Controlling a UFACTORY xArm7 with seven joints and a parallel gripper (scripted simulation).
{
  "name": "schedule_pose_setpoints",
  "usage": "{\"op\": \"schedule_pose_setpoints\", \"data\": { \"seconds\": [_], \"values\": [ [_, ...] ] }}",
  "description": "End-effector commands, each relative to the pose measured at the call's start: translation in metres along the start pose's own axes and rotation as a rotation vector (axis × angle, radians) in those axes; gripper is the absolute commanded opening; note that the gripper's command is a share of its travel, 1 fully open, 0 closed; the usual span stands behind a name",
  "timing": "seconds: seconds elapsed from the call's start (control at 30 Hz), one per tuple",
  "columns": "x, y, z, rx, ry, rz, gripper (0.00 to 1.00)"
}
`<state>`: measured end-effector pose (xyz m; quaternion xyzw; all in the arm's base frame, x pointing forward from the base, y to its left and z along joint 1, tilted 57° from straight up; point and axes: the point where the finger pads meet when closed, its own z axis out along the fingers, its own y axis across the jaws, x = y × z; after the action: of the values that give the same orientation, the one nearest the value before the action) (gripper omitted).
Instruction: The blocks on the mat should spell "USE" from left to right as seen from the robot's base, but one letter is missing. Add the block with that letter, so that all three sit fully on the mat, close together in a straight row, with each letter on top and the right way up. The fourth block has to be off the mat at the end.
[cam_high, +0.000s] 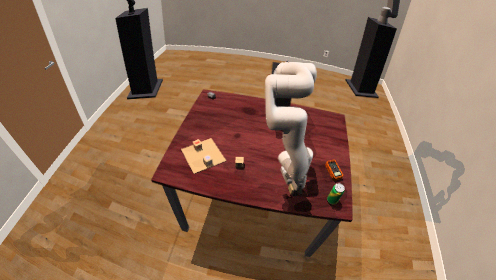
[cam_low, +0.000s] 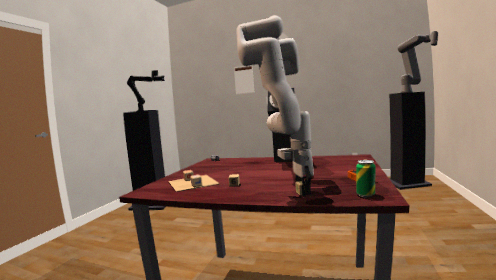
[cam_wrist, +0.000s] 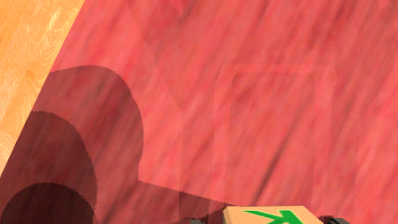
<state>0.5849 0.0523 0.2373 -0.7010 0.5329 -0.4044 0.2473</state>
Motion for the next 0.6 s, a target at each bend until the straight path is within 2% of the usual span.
{"op": "schedule_pose_setpoints", "data": {
  "seconds": [0.0,0.43,0.47,0.57],
  "values": [
    [-0.0001,-0.0012,-0.0007,0.002,0.000,0.000,0.62],
    [-0.0001,-0.0012,-0.0007,0.002,0.000,0.000,0.62],
    [-0.0001,-0.0012,-0.0007,0.002,0.000,0.000,0.41],
    [-0.0001,-0.0012,-0.0007,0.002,0.000,0.000,0.41]
  ]
}}
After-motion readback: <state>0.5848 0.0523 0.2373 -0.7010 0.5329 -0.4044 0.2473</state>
